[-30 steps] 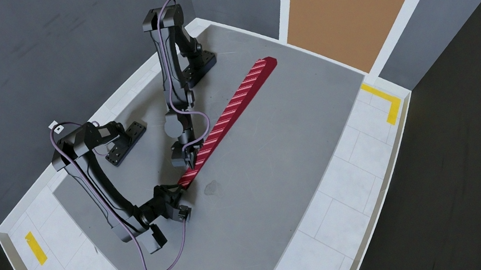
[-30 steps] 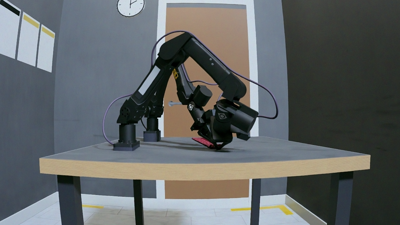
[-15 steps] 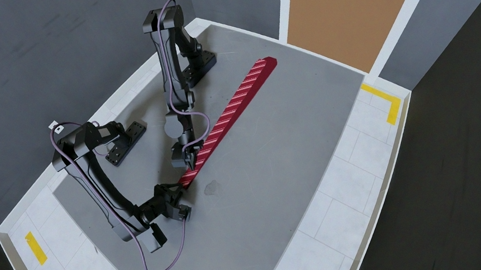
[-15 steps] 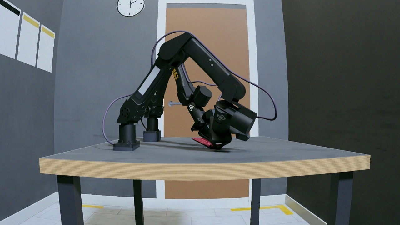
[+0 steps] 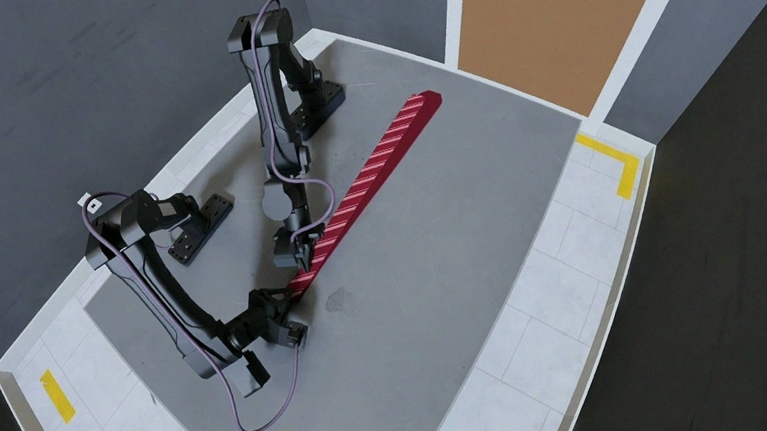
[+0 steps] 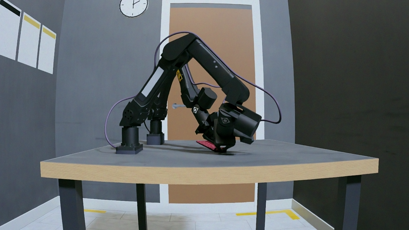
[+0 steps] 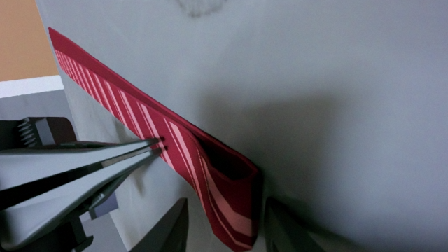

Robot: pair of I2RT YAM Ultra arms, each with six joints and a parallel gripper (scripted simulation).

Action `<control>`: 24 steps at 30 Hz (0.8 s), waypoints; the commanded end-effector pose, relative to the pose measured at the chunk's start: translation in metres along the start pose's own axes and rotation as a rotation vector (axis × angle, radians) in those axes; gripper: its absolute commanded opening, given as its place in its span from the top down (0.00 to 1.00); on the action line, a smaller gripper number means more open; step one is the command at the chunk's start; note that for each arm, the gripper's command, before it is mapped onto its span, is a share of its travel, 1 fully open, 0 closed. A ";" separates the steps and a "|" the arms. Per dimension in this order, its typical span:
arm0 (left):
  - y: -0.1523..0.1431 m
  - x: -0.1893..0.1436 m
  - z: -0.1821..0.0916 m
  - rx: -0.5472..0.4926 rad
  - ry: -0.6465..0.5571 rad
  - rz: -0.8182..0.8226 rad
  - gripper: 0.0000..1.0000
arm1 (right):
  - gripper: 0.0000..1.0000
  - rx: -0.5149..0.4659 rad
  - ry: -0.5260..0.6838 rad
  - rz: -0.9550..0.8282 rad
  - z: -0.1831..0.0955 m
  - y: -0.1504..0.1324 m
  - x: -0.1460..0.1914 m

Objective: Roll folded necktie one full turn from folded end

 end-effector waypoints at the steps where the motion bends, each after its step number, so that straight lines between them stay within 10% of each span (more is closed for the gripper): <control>1: -0.001 -0.006 -0.001 -0.008 -0.021 -0.002 0.96 | 0.65 -0.016 -0.026 -0.038 0.005 0.004 0.004; 24: -0.001 -0.006 -0.001 -0.008 -0.021 -0.002 0.96 | 0.65 -0.016 -0.026 -0.038 0.022 0.004 0.017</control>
Point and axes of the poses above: on each arm, the point where the finger pads meet when closed, its own z axis out along the fingers, its own x axis across the jaws, y = z × x, the point moved 7 cm from there along -z, back along the fingers, and after that the axes turned 2 degrees about -z, right-handed, at the moved point
